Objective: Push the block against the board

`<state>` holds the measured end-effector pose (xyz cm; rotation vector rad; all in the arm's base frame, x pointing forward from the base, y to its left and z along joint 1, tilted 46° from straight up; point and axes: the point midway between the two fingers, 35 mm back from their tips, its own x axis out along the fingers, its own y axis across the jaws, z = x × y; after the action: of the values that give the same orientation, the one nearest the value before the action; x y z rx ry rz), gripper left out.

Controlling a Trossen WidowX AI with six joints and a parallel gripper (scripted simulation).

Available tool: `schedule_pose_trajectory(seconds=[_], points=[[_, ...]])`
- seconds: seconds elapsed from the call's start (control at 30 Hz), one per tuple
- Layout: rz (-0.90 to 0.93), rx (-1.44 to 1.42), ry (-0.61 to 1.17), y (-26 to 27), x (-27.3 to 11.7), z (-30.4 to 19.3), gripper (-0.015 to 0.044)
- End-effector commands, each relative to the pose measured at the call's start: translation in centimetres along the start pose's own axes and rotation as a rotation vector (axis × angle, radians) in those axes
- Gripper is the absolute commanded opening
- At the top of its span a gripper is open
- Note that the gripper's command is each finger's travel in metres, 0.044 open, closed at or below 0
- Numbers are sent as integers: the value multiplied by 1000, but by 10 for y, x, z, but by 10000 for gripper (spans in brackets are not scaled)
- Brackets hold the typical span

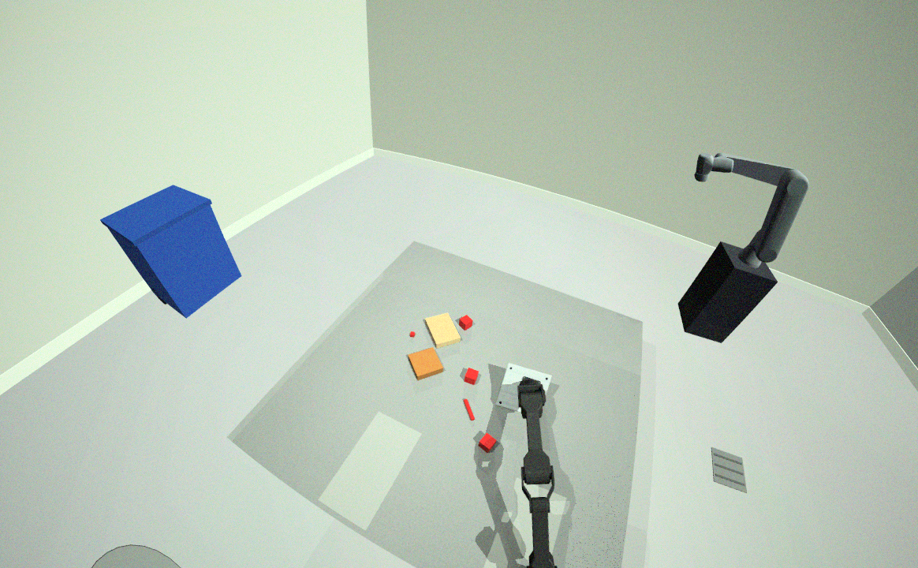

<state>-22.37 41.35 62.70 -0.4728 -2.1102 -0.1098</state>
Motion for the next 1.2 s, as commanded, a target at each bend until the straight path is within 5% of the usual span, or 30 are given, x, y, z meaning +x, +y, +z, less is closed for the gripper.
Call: schedule_pose_trajectory(seconds=[0.0,0.47,1.17], points=[[0,0,0,0,0,0,374],[101,46,-8,41,-18,-26,6],[320,145,28,116,-69,-89,0]])
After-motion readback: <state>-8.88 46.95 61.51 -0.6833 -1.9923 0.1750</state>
